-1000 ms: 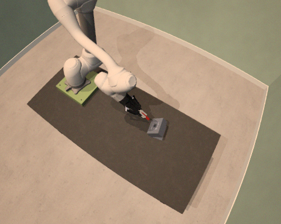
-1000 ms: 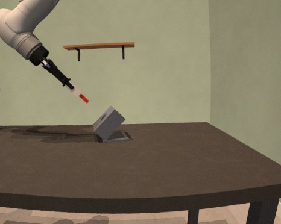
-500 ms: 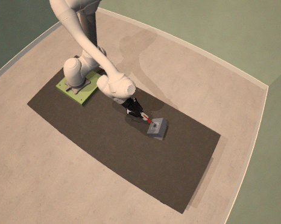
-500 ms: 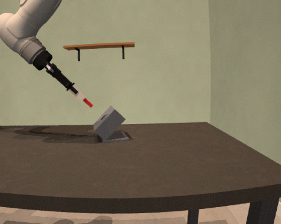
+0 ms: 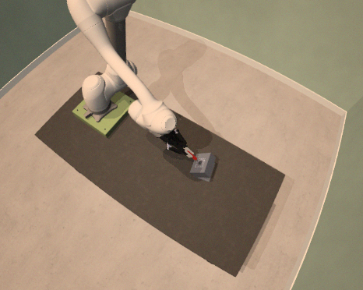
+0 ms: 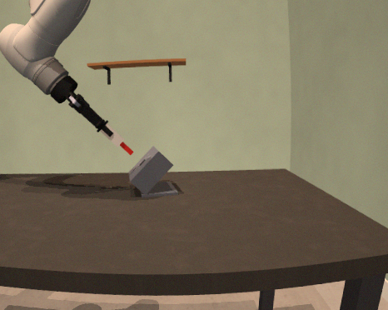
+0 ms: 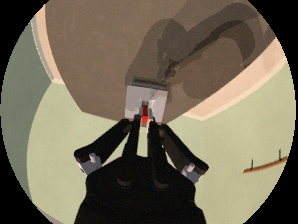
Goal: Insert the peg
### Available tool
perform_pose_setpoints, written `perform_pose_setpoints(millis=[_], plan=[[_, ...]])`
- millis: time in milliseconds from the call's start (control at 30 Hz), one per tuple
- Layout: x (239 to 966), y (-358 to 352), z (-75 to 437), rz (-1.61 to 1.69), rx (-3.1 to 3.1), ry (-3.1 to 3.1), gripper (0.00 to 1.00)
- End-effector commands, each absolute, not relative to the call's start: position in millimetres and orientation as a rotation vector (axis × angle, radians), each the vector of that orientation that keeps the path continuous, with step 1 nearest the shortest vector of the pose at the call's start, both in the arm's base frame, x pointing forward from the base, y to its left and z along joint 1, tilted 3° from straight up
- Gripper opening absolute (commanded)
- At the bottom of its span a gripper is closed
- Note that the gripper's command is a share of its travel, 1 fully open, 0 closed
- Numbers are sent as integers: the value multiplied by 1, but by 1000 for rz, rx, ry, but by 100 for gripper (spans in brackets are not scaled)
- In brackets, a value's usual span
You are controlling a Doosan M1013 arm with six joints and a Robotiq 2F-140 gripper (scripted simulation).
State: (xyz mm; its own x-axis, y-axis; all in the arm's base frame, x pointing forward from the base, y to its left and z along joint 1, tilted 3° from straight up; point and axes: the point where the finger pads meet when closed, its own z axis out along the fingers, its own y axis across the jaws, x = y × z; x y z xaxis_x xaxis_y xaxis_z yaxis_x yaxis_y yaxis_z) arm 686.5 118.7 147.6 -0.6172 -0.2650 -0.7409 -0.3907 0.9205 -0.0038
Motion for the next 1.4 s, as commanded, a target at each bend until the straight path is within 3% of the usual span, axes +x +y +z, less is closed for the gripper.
perform_pose_setpoints(millis=[0,1367], plan=[[690,120,144,195,-464,2273,0],[710,128,124,195,-464,2273,0]])
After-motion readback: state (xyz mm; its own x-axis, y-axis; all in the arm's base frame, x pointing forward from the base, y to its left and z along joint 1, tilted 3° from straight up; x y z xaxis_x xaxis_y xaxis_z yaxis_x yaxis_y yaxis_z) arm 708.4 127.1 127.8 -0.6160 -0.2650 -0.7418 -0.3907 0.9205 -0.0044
